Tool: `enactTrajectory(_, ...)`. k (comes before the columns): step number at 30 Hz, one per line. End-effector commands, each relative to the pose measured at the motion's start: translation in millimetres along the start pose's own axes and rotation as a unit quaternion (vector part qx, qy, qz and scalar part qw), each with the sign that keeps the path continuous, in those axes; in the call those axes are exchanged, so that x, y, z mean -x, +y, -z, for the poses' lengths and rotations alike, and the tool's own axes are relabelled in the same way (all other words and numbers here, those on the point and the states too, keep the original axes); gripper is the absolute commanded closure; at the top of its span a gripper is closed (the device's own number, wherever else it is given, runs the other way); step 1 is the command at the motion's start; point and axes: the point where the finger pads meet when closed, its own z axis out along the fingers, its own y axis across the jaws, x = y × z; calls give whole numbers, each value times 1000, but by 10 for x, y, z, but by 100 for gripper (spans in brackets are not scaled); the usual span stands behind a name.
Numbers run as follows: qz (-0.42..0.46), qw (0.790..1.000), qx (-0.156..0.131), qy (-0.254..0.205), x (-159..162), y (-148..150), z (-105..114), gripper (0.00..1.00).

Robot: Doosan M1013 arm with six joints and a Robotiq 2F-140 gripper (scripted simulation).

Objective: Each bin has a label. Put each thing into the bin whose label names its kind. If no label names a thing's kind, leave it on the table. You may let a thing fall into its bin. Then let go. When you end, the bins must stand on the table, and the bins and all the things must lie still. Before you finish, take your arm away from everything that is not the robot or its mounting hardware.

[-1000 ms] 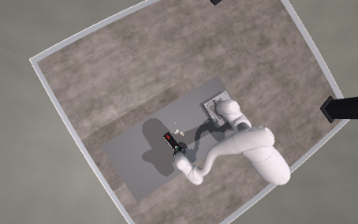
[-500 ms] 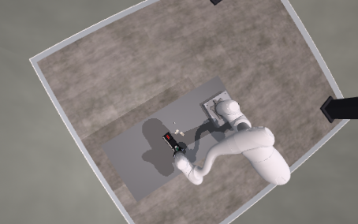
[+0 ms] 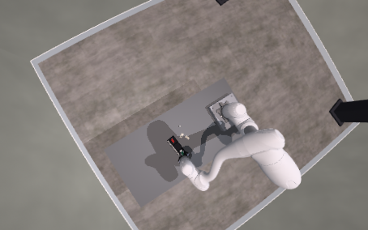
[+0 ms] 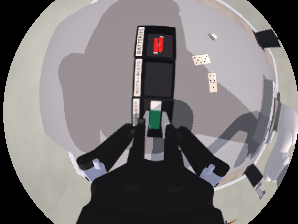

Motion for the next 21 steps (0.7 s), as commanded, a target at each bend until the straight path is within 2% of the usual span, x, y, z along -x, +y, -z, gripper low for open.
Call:
enactTrajectory(1, 0, 1000, 0, 0, 0, 0, 40, 82)
enactTrajectory(9, 0, 1000, 0, 0, 0, 0, 147, 82)
enactTrajectory(14, 0, 1000, 0, 0, 0, 0, 367, 82)
enactTrajectory(21, 0, 1000, 0, 0, 0, 0, 367, 82)
